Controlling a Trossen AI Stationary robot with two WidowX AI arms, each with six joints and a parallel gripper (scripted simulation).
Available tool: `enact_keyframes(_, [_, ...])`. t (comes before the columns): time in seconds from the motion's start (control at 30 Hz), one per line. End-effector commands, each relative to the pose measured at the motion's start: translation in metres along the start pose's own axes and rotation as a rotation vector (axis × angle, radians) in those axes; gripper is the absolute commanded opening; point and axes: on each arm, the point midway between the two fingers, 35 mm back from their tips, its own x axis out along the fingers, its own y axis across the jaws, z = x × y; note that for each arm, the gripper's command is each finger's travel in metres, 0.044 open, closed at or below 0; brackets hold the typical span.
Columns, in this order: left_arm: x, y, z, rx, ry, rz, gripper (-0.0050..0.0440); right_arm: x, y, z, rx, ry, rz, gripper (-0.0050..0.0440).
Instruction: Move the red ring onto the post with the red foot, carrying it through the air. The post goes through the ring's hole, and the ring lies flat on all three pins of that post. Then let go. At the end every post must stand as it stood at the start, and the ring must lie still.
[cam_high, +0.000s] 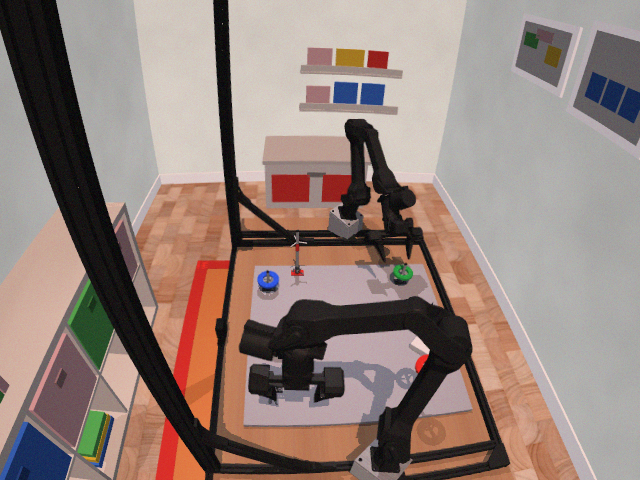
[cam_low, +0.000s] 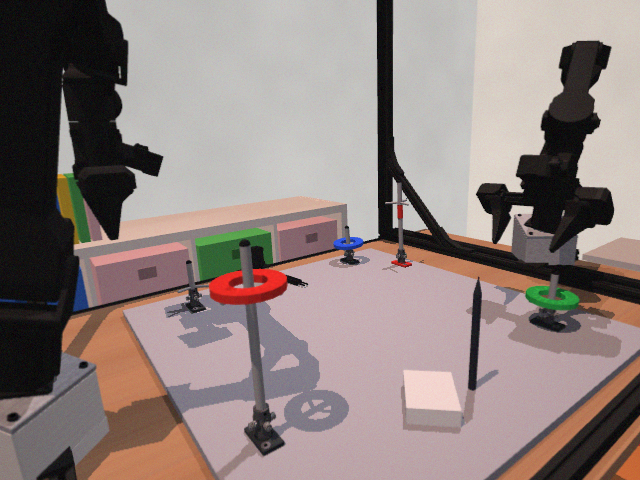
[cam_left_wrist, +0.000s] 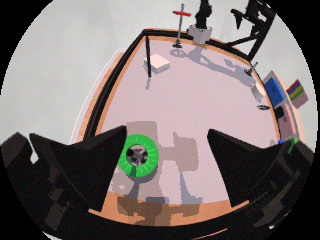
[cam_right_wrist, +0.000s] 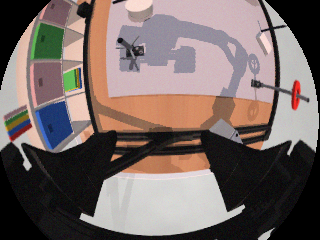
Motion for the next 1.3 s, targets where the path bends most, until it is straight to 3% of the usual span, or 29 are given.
enact_keyframes(0.0, [-0.002, -0.004, -0.01, -0.031, 0.005, 0.0, 0.04, 0.0, -0.011, -0.008, -0.049, -0.011, -0.038, 0.04])
enact_keyframes(0.2, [0.0, -0.002, 0.002, 0.014, -0.015, -0.001, 0.04, 0.0, -0.011, -0.008, -0.049, -0.011, -0.038, 0.04])
enact_keyframes(0.37, [0.022, 0.007, 0.09, 0.342, -0.165, 0.018, 0.04, 0.0, -0.011, -0.008, -0.049, -0.011, -0.038, 0.04])
enact_keyframes(0.43, [0.022, 0.007, 0.09, 0.342, -0.165, 0.018, 0.04, 0.0, -0.011, -0.008, -0.049, -0.011, -0.038, 0.04])
enact_keyframes(0.53, [0.039, 0.009, 0.142, 0.54, -0.257, 0.051, 0.04, 0.0, -0.011, -0.008, -0.049, -0.011, -0.038, 0.04])
enact_keyframes(0.7, [0.067, 0.003, 0.217, 0.83, -0.397, 0.132, 0.04, 0.0, -0.011, -0.008, -0.049, -0.011, -0.038, 0.04])
enact_keyframes(0.93, [0.105, -0.016, 0.298, 1.189, -0.562, 0.298, 0.04, 0.0, -0.011, -0.008, -0.049, -0.011, -0.038, 0.04])
enact_keyframes(1.0, [0.105, -0.016, 0.298, 1.189, -0.562, 0.298, 0.04, 0.0, -0.011, -0.008, -0.049, -0.011, -0.038, 0.04])
enact_keyframes(1.17, [0.134, -0.042, 0.348, 1.455, -0.669, 0.484, 0.04, 0.0, -0.011, -0.008, -0.049, -0.011, -0.038, 0.04])
enact_keyframes(1.27, [0.14, -0.049, 0.358, 1.507, -0.689, 0.531, 0.04, 0.0, -0.011, -0.008, -0.049, -0.011, -0.038, 0.04])
